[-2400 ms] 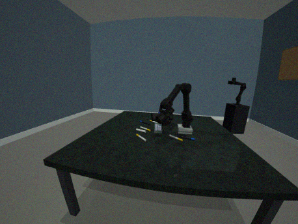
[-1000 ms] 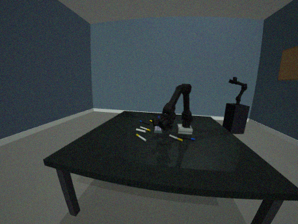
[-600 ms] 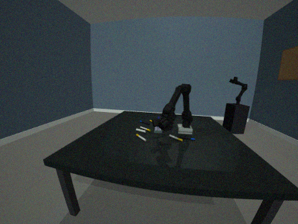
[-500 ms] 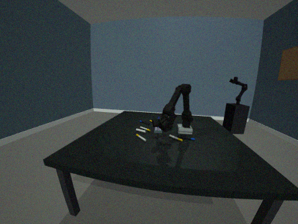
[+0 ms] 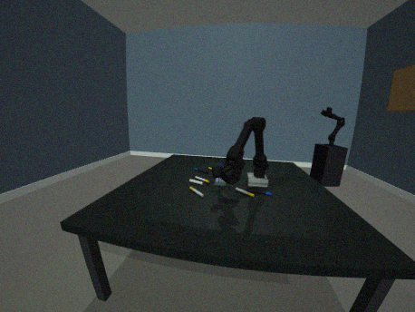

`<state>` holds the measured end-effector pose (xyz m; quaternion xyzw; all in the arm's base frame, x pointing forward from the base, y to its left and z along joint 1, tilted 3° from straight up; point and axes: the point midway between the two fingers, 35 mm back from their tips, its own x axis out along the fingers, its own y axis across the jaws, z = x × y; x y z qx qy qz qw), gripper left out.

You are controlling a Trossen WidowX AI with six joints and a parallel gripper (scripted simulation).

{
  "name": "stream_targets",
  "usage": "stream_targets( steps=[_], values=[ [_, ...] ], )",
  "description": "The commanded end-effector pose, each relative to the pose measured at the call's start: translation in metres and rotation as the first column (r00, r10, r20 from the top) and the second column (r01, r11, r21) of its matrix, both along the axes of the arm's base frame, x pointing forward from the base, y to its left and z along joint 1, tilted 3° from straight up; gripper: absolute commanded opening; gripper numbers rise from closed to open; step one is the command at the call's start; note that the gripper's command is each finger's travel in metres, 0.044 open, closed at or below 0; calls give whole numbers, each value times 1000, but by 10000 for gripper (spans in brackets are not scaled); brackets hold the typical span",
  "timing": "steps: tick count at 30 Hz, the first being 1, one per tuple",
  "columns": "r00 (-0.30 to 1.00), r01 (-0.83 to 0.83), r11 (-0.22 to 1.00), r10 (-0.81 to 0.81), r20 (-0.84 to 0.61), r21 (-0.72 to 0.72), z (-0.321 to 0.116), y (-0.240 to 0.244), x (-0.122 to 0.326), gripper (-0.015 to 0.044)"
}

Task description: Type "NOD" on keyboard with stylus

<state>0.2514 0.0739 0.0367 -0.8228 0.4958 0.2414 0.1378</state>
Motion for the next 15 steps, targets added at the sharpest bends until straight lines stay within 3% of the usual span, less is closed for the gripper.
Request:
stream_targets(
  steps=[1, 15],
  values=[
    [1000, 1, 1000, -1, -1, -3, -3, -1, -1, 81],
    [1000, 1, 1000, -1, -1, -3, -5, -1, -1, 81]
  ],
)
